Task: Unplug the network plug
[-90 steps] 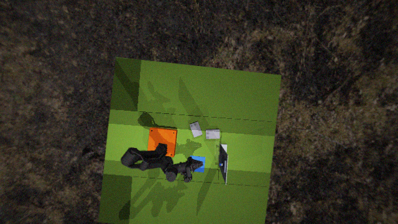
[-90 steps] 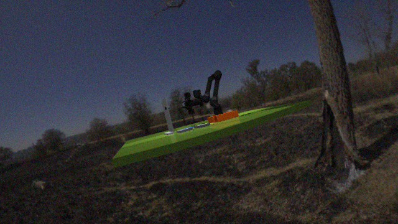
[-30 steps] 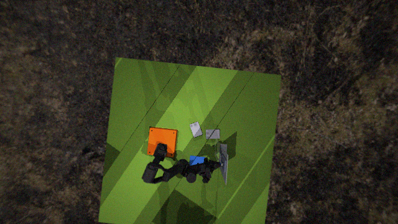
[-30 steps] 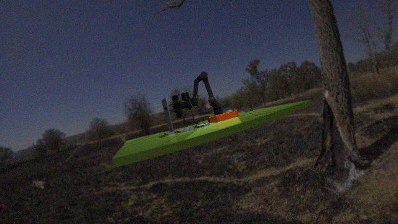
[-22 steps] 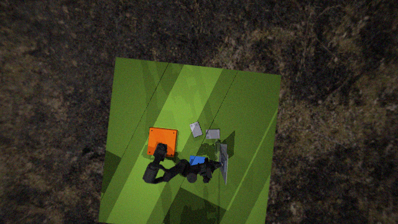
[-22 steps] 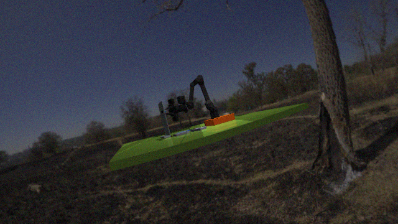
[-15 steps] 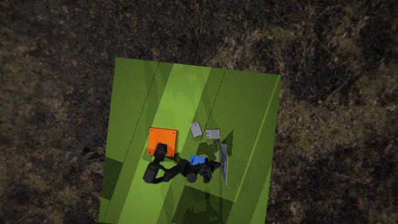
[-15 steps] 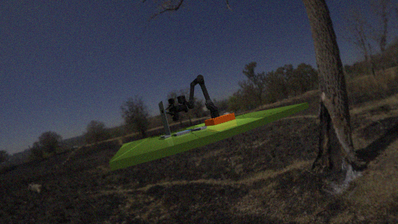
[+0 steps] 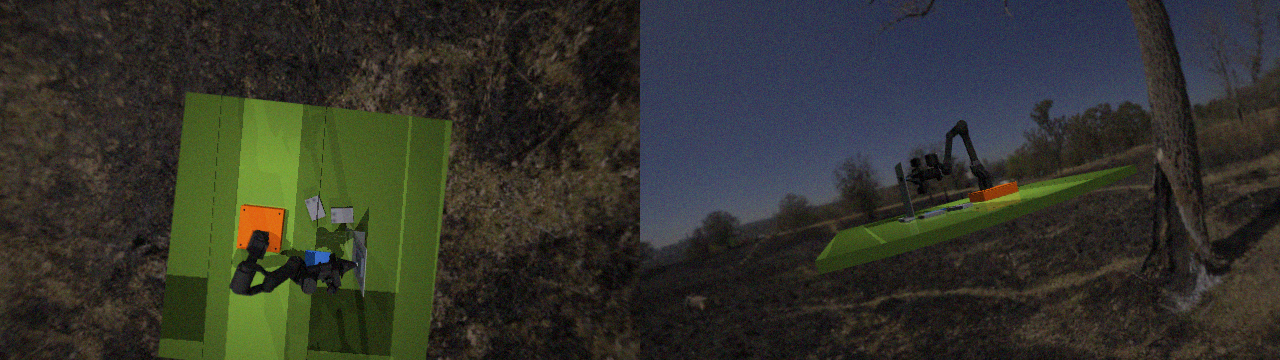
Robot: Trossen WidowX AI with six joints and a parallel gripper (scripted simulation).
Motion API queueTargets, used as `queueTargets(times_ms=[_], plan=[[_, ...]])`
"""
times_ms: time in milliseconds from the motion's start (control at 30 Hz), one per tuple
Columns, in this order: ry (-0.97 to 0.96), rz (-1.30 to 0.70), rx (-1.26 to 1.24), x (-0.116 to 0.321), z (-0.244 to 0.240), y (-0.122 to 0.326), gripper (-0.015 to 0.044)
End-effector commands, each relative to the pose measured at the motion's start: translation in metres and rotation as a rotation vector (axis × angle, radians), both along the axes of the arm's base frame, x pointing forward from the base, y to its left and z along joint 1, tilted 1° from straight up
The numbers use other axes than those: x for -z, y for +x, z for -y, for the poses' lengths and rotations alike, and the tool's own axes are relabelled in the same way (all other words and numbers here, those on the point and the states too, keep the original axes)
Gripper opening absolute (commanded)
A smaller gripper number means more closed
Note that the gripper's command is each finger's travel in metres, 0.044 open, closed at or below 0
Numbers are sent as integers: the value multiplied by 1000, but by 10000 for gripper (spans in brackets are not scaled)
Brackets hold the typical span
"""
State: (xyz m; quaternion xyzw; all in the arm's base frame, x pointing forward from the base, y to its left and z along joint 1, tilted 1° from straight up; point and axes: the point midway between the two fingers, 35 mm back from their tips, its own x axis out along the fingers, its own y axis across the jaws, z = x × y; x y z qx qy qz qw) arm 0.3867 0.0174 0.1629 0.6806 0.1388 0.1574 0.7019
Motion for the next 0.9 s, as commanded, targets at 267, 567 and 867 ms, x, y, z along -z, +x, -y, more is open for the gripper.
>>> queueTargets(times_ms=[267,567,867], plan=[[5,-2,4,0,1,-5,0],[5,-3,4,0,2,-11,0],[5,-3,4,1,3,-16,0]])
